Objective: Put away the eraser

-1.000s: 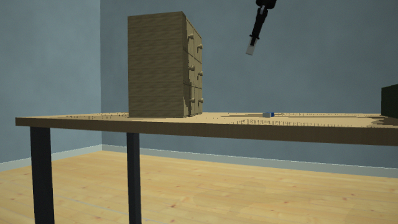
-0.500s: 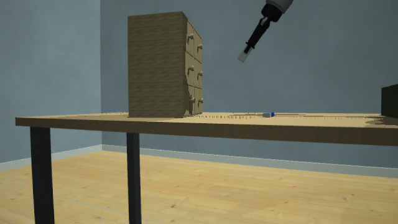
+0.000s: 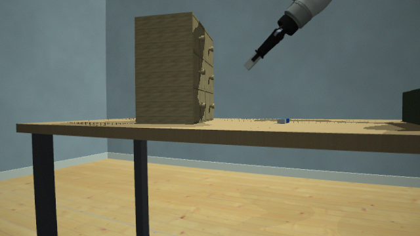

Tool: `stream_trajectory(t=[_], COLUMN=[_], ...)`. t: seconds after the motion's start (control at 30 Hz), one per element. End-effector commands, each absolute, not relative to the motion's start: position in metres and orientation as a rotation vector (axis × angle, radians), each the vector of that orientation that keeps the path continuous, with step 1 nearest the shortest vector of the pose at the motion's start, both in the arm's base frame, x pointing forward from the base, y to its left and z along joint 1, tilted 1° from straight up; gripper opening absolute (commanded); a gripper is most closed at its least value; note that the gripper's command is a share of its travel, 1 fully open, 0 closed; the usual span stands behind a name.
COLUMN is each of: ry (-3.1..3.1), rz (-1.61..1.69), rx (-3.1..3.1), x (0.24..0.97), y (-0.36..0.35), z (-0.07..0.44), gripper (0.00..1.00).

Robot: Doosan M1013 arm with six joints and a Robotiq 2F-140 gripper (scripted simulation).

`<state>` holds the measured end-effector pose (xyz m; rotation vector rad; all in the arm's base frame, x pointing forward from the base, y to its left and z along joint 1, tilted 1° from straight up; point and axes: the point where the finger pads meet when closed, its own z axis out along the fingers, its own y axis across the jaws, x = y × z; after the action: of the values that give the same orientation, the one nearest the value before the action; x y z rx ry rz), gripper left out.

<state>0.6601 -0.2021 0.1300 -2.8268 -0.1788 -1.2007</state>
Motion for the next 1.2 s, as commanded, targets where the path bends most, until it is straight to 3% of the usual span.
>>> stream_trajectory(t=[0.0, 0.83, 0.87, 1.17], ry=[-0.197, -0.183, -0.183, -0.183], rz=[-1.49, -1.756, -1.756, -1.756], rx=[-2.668, -2.487, -2.487, -2.487], x=[0.669, 0.686, 0.686, 0.686], y=[-0.197, -0.195, -0.195, -0.195], z=[0.119, 0.103, 0.103, 0.103], gripper=[0.0, 0.0, 0.2, 0.2])
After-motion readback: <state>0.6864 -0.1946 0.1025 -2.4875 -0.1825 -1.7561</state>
